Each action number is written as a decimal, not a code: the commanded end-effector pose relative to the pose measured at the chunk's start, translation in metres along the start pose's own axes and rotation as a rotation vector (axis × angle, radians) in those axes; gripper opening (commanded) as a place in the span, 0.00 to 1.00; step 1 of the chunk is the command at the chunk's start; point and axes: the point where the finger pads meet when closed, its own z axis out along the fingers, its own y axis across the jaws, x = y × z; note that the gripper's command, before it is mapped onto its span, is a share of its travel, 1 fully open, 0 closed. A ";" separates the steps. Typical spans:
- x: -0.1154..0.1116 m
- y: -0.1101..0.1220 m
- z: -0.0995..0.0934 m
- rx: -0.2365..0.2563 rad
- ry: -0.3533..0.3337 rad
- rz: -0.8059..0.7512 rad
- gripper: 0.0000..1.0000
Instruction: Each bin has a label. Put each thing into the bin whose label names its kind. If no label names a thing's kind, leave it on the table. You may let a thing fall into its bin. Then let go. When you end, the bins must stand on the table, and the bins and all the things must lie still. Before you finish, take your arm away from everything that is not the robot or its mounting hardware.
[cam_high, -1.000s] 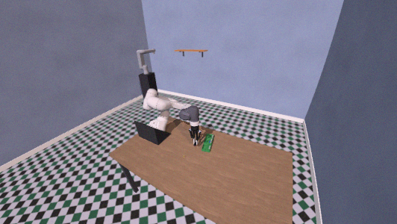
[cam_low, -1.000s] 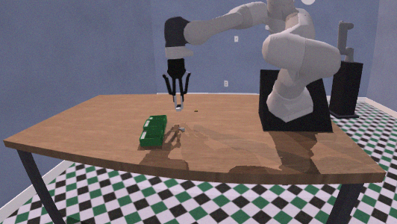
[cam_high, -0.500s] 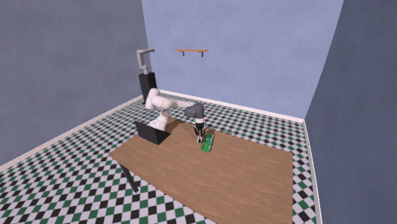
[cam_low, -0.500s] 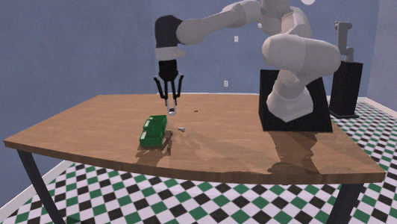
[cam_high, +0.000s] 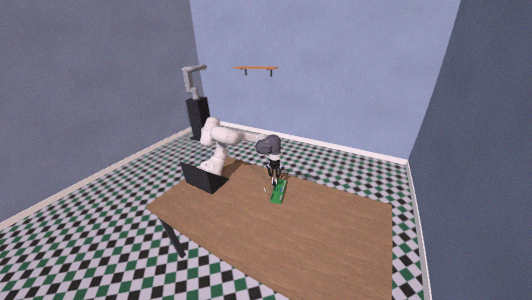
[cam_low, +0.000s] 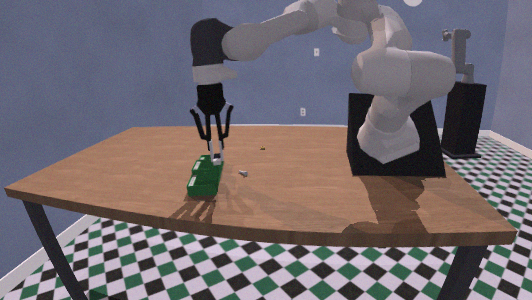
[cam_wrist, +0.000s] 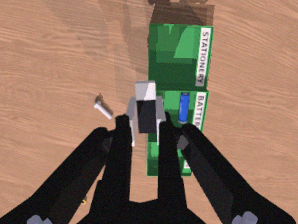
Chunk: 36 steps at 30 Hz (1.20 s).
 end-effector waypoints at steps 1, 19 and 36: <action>0.018 0.014 -0.002 -0.008 0.004 0.061 0.11; 0.058 0.042 -0.002 -0.008 0.004 0.061 0.11; 0.056 0.040 -0.002 -0.008 0.004 0.061 0.11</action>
